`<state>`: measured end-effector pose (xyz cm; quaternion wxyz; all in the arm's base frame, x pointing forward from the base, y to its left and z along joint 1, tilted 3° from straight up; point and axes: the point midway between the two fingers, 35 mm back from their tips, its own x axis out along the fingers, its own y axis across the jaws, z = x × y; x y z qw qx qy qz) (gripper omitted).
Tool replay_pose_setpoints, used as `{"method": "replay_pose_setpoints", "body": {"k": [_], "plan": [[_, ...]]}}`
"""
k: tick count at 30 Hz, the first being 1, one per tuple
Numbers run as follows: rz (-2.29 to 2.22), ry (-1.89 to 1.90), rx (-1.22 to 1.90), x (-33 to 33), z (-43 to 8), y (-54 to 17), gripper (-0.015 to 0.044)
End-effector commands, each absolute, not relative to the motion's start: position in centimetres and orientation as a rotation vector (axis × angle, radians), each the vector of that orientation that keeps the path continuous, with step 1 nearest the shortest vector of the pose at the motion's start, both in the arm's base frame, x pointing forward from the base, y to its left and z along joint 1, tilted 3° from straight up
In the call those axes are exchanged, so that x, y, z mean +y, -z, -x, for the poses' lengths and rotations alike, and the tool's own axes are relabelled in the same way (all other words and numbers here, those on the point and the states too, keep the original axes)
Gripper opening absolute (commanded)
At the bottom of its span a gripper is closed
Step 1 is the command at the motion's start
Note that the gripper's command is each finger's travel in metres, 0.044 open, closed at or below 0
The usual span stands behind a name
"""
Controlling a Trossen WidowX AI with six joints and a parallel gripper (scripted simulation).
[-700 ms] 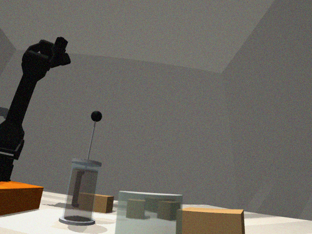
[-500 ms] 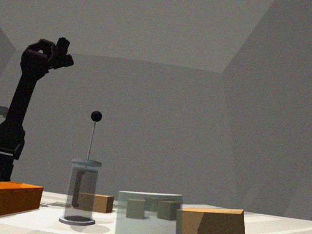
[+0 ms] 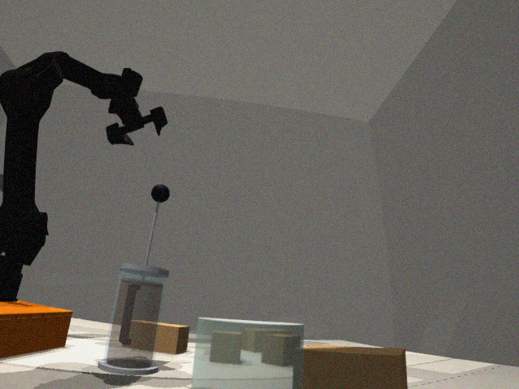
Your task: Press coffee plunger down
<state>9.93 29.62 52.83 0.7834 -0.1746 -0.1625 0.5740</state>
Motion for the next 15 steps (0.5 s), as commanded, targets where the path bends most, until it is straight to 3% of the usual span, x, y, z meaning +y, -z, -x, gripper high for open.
{"method": "replay_pose_setpoints", "body": {"k": [1,8,15], "plan": [[0.375,-1.052,-0.197,25.9,-14.8,-50.0,0.044],[0.319,-0.676,0.058,16.9,-21.1,-44.7,0.044],[0.2,-0.274,0.273,7.0,-23.0,-38.9,0.044]]}}
